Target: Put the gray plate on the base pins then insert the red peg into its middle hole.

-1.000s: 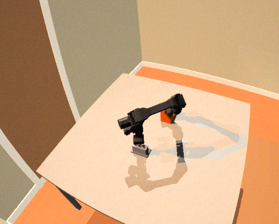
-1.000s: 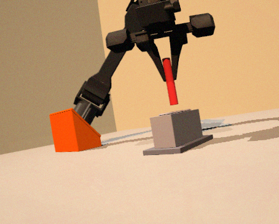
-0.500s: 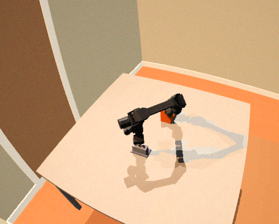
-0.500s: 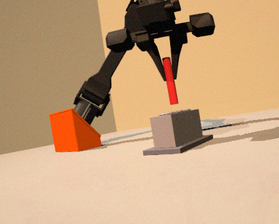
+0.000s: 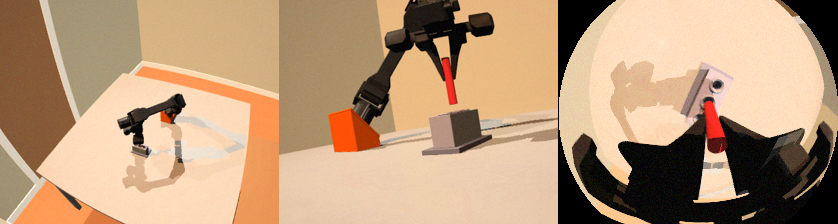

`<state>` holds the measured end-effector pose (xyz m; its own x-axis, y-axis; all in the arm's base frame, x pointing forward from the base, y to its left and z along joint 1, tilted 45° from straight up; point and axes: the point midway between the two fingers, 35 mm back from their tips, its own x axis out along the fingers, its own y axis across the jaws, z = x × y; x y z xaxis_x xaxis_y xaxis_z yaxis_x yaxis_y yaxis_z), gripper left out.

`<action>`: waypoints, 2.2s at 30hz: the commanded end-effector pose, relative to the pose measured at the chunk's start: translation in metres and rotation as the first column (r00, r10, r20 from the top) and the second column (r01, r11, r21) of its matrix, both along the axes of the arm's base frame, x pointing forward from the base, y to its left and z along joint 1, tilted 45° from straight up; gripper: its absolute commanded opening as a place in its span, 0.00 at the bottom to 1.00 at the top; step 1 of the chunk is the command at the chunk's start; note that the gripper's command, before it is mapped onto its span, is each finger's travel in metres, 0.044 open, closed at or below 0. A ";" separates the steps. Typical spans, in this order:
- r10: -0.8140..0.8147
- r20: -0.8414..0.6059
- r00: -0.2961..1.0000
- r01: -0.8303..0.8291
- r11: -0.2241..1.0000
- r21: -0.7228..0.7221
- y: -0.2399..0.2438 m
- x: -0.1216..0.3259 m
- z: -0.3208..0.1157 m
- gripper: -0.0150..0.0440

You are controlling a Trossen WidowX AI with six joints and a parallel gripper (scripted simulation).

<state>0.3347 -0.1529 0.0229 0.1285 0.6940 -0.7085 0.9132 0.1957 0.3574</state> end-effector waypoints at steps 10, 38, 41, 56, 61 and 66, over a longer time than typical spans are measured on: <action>0.001 0.000 1.000 -0.001 1.000 -0.003 -0.001 0.000 0.000 0.25; 0.001 0.001 1.000 -0.001 1.000 -0.002 0.012 0.004 -0.011 0.25; 0.002 0.002 1.000 -0.002 1.000 -0.003 0.011 0.004 -0.011 0.25; 0.004 0.004 1.000 -0.004 1.000 -0.007 0.011 0.004 -0.011 0.25; 0.004 0.004 1.000 -0.004 1.000 -0.007 0.012 0.003 -0.011 0.25; 0.004 0.004 1.000 -0.004 1.000 -0.007 0.012 0.003 -0.011 0.25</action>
